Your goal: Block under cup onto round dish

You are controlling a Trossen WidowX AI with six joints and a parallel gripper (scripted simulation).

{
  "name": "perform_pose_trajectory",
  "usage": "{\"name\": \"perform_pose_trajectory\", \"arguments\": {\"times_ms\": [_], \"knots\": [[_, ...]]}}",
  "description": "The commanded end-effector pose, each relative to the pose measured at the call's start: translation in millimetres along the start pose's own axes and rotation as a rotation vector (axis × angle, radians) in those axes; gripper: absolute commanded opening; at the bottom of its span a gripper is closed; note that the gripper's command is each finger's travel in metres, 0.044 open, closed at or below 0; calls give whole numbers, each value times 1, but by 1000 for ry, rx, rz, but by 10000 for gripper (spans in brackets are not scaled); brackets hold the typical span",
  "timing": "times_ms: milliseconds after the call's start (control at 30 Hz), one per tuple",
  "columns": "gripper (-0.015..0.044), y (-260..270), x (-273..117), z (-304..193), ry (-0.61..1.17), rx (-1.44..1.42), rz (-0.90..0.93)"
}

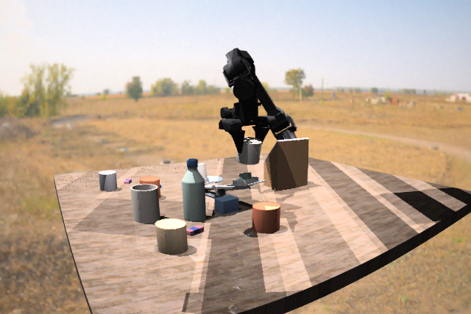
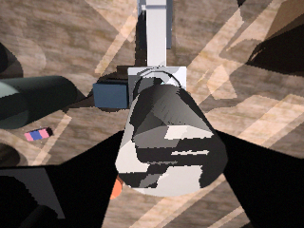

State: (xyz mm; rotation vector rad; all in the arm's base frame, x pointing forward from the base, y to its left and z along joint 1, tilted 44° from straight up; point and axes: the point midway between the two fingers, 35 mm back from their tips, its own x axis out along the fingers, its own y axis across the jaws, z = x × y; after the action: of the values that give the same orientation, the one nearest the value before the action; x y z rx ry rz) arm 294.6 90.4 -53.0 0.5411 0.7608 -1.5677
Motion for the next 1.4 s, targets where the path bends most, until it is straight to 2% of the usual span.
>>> {"name": "perform_pose_trajectory", "arguments": {"times_ms": [0,1367], "knots": [[0,1,-10,0,10,11,11],[0,-2,-9,1,0,0,1]]}}
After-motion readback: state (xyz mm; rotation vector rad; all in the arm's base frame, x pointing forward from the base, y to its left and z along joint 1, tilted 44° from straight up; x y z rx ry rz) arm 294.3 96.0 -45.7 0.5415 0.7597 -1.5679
